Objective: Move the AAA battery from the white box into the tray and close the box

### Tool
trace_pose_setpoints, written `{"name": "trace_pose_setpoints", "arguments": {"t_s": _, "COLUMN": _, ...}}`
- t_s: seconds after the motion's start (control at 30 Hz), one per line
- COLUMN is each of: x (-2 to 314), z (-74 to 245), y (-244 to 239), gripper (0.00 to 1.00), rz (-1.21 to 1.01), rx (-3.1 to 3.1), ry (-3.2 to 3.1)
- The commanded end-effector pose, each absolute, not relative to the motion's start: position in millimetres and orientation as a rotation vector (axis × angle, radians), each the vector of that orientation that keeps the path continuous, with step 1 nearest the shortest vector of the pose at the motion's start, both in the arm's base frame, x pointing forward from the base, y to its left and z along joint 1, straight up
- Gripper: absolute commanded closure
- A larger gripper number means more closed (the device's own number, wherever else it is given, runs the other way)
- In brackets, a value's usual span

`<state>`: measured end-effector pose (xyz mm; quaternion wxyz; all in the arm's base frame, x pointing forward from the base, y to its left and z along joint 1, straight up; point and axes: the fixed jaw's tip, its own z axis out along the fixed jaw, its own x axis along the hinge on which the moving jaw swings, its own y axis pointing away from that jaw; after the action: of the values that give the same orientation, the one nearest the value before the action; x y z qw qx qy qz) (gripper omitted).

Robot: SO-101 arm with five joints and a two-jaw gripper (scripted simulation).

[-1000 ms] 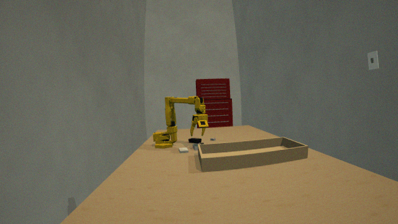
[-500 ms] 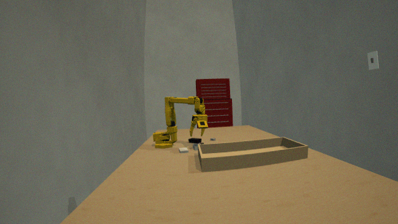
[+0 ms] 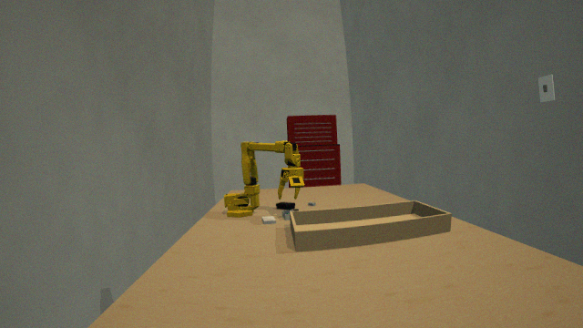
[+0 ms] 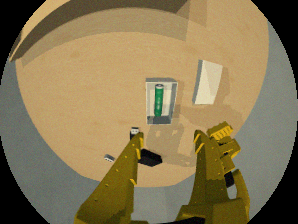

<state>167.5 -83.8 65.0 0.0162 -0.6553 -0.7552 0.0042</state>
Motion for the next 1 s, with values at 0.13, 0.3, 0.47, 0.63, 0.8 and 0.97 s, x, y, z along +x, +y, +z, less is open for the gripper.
{"name": "trace_pose_setpoints", "arguments": {"t_s": 0.13, "x": 168.6, "z": 72.4, "y": -82.6, "gripper": 0.72, "rz": 0.000, "rx": -2.063, "ry": -2.370}}
{"name": "trace_pose_setpoints", "arguments": {"t_s": 0.3, "x": 168.6, "z": 72.4, "y": -82.6, "gripper": 0.72, "rz": 0.000, "rx": -2.063, "ry": -2.370}}
{"name": "trace_pose_setpoints", "arguments": {"t_s": 0.47, "x": 168.7, "z": 71.6, "y": -82.7, "gripper": 0.72, "rz": 0.000, "rx": -2.063, "ry": -2.370}}
{"name": "trace_pose_setpoints", "arguments": {"t_s": 0.63, "x": 169.1, "z": 69.2, "y": -82.9, "gripper": 0.72, "rz": 0.000, "rx": -2.063, "ry": -2.370}}
{"name": "trace_pose_setpoints", "arguments": {"t_s": 0.8, "x": 169.5, "z": 66.7, "y": -83.1, "gripper": 0.72, "rz": 0.000, "rx": -2.063, "ry": -2.370}}
{"name": "trace_pose_setpoints", "arguments": {"t_s": 0.97, "x": 170.2, "z": 60.8, "y": -83.4, "gripper": 0.72, "rz": 0.000, "rx": -2.063, "ry": -2.370}}
